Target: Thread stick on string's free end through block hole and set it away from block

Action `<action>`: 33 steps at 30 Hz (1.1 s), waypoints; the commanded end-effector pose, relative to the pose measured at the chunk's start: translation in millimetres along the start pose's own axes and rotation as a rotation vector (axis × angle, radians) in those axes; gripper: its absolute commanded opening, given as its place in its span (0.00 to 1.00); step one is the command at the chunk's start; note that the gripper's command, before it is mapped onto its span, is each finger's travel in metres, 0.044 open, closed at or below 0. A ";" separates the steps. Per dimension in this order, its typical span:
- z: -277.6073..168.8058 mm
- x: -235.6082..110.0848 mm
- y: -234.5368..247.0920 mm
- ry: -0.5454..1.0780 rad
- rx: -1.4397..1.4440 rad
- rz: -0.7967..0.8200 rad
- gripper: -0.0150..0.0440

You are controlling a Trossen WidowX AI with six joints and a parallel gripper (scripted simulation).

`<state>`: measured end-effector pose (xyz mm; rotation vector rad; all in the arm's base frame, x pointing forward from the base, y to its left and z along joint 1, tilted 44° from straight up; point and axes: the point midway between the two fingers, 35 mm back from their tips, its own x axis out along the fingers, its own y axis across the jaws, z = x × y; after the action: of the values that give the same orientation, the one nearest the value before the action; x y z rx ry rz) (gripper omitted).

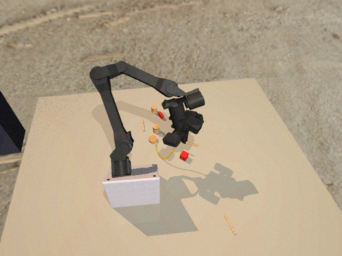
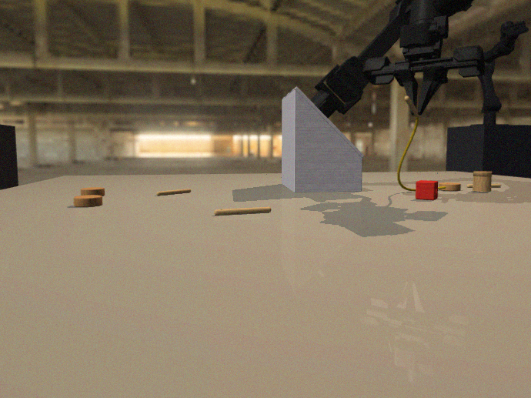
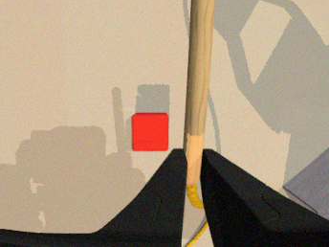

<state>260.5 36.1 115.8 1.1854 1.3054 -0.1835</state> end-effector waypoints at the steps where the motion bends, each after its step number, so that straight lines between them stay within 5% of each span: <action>1: 1.3 0.9 8.6 -0.005 0.079 -0.028 0.25; 33: -1.0 0.0 62.9 -0.006 0.524 -0.162 0.25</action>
<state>299.3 61.6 148.0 1.4783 1.3873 -0.6127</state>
